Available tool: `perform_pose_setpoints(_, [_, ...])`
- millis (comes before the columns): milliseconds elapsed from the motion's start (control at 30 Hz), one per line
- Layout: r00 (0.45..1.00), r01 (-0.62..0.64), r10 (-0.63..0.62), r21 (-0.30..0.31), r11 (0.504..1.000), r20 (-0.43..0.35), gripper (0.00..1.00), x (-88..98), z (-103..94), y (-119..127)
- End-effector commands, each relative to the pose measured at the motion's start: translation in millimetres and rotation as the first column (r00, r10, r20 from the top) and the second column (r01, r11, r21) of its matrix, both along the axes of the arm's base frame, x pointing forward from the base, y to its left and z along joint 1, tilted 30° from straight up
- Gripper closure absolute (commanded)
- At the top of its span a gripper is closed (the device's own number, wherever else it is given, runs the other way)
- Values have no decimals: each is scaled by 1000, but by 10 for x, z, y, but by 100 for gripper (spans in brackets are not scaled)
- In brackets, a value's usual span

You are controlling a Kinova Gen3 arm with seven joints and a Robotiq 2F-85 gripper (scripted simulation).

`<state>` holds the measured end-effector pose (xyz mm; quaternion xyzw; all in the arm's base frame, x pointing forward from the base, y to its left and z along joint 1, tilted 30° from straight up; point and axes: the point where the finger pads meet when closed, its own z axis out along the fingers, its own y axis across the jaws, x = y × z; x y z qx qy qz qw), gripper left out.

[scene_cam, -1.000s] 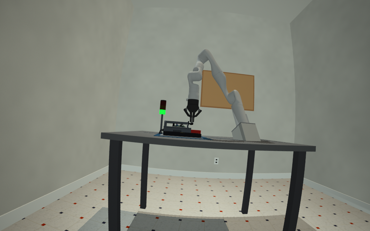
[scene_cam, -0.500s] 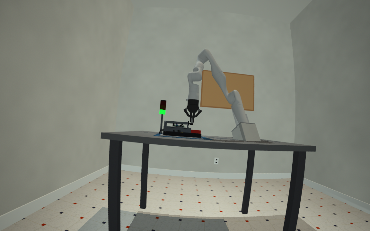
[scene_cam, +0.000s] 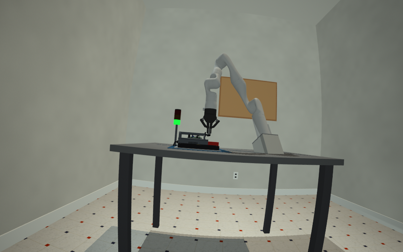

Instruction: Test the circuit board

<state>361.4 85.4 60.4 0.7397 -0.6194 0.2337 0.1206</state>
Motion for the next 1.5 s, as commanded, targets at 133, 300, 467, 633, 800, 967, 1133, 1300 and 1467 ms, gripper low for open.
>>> perform_pose_setpoints(133, [1000,0,0,0,1000,0,100,3,-13,-5])
perform_pose_setpoints(300, [1000,0,0,0,1000,0,100,3,-13,-5])
perform_pose_setpoints(467, [1000,0,0,0,1000,0,100,4,-15,-6])
perform_pose_setpoints(633, [1000,0,0,0,1000,0,100,6,-24,-11])
perform_pose_setpoints(800, [1000,0,0,0,1000,0,100,6,-24,-11])
perform_pose_setpoints(967, [1000,0,0,0,1000,0,100,8,-32,-15])
perform_pose_setpoints(1133, [1000,0,0,0,1000,0,100,8,-34,-16])
perform_pose_setpoints(1300, [1000,0,0,0,1000,0,100,6,-22,-10])
perform_pose_setpoints(1467, [1000,0,0,0,1000,0,100,-8,39,23])
